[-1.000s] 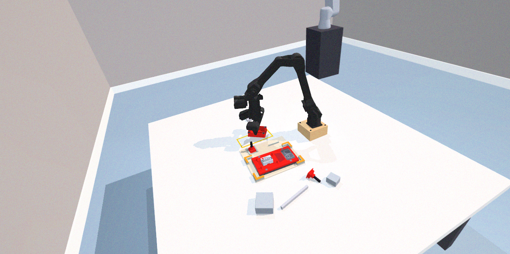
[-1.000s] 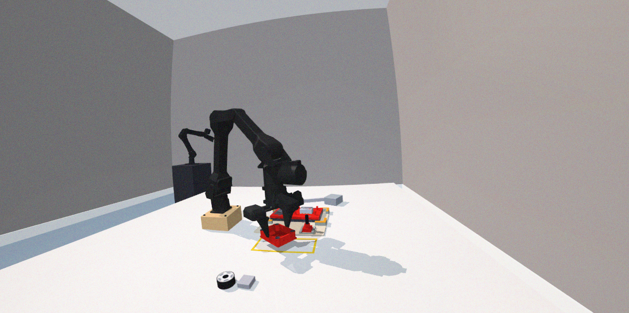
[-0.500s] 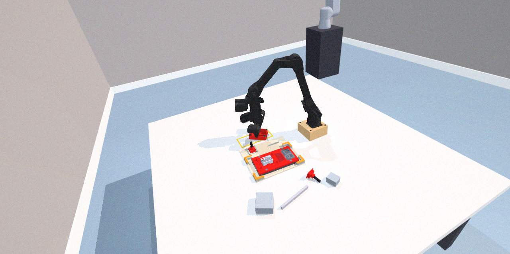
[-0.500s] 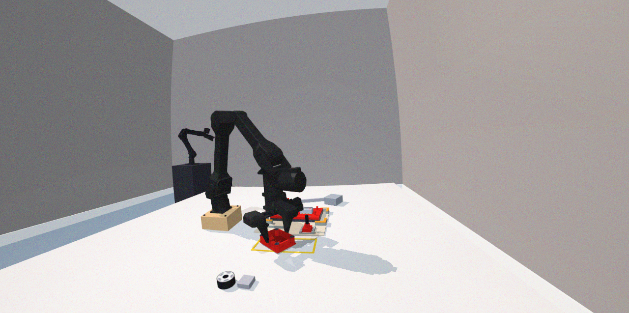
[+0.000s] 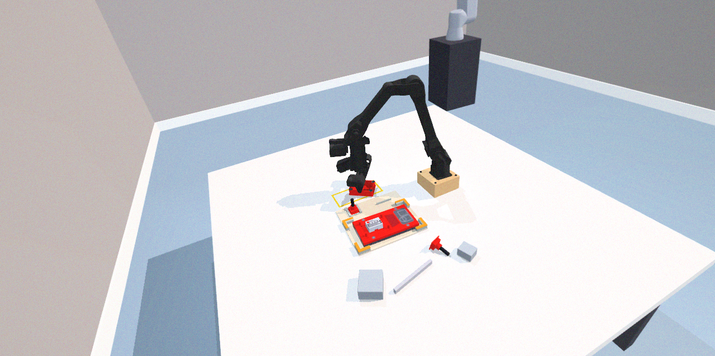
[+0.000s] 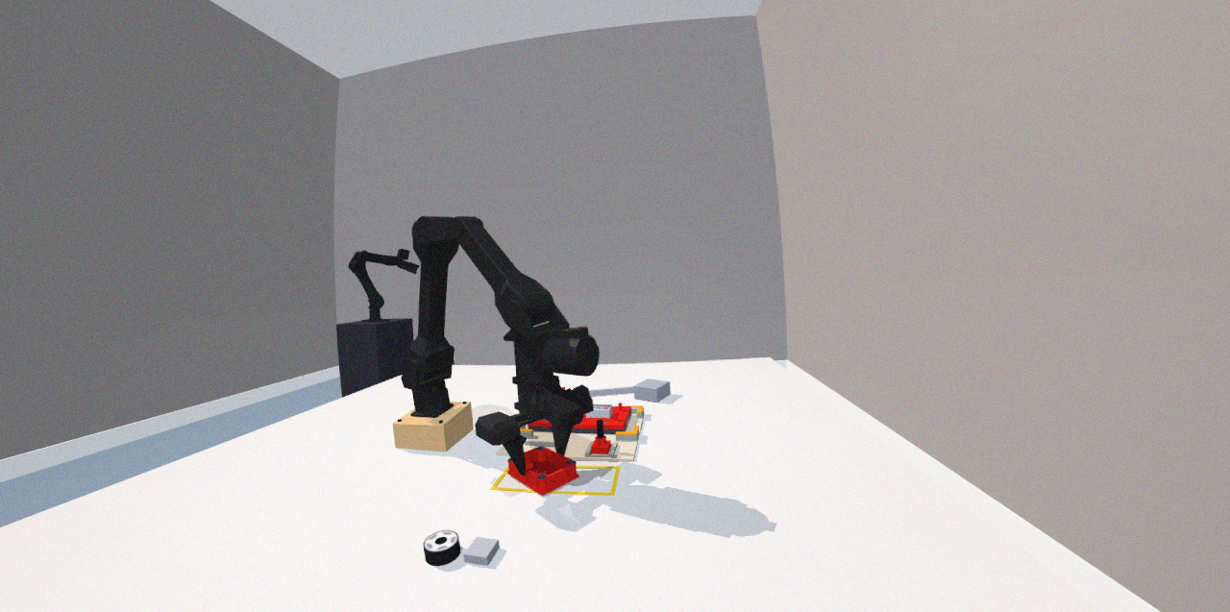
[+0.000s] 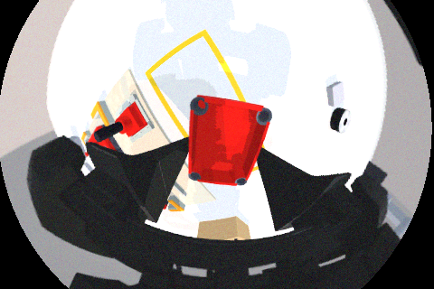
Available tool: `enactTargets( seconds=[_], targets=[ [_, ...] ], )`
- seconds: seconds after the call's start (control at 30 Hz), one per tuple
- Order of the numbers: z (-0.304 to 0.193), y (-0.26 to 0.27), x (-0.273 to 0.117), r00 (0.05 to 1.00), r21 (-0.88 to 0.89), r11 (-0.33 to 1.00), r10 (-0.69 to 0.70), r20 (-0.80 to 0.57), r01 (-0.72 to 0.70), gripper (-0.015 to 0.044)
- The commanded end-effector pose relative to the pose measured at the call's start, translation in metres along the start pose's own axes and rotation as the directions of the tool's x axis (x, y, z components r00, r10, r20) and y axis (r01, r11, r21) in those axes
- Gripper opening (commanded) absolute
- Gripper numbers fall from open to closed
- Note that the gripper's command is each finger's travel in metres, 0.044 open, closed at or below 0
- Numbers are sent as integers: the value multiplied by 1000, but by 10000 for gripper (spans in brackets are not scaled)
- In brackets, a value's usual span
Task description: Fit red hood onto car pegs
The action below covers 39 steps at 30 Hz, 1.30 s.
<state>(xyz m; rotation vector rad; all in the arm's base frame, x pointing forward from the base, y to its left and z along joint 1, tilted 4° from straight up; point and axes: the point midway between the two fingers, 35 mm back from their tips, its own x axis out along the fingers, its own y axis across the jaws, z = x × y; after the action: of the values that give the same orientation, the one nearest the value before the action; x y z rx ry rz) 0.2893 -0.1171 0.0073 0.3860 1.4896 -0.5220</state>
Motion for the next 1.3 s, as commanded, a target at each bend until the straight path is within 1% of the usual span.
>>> enactTargets(
  seconds=[0.0,0.03,0.13,0.2,0.27,0.4,0.47,0.6,0.63,1.03,1.1,1.27],
  targets=[
    [0,0,0,1000,0,1000,0,0,0,420],
    [0,0,0,1000,0,1000,0,0,0,440],
    [0,0,0,1000,0,1000,0,0,0,440],
    [1,0,-8,1000,0,1000,1,0,-1,440],
    [3,1,-24,1000,0,1000,1,-3,-1,440],
    [3,0,-71,1000,0,1000,4,-9,-4,440],
    [2,0,-80,1000,0,1000,4,-10,-4,440],
    [2,0,-80,1000,0,1000,4,-10,-4,440],
    [4,-1,-72,1000,-4,1000,0,-2,0,440],
    [4,-1,-72,1000,-5,1000,-1,5,1,440],
    [5,1,-67,998,-14,1000,-4,64,5,440],
    [6,4,-55,958,-35,999,-11,287,22,440]
  ],
)
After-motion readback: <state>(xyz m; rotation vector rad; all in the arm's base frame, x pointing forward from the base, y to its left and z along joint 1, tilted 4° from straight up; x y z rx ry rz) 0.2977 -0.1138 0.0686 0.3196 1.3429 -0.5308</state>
